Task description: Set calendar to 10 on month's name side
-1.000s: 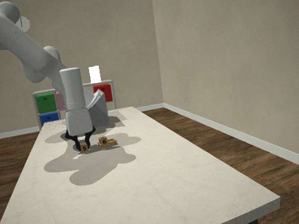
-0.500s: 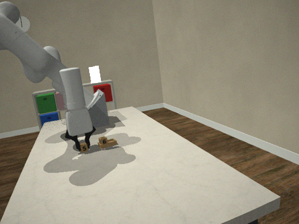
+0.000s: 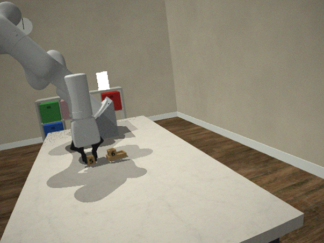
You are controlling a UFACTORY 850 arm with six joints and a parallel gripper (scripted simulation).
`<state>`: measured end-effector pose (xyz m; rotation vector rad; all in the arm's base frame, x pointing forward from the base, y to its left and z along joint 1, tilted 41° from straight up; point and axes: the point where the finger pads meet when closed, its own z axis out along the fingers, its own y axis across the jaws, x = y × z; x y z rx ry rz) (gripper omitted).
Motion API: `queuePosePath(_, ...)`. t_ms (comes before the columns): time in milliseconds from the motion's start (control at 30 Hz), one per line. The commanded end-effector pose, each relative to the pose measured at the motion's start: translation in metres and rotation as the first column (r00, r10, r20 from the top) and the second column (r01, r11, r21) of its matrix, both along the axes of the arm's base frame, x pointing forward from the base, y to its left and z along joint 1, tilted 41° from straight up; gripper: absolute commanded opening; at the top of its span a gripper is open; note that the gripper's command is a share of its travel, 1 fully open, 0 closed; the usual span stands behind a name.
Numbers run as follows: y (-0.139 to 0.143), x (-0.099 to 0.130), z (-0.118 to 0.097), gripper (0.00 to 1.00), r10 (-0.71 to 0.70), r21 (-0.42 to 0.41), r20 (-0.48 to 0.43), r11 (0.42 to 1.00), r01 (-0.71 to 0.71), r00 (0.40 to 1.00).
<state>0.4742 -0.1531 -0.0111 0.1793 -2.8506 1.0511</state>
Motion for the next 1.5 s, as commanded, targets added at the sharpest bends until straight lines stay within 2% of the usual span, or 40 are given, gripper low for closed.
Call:
queuePosePath(0,0.0003,0.0007,0.0004,0.27,0.001,0.0,0.001,1.0,-0.001,1.0)
queuePosePath(1467,-0.0025,0.0005,-0.0028,0.27,0.001,0.0,0.001,1.0,-0.001,1.0)
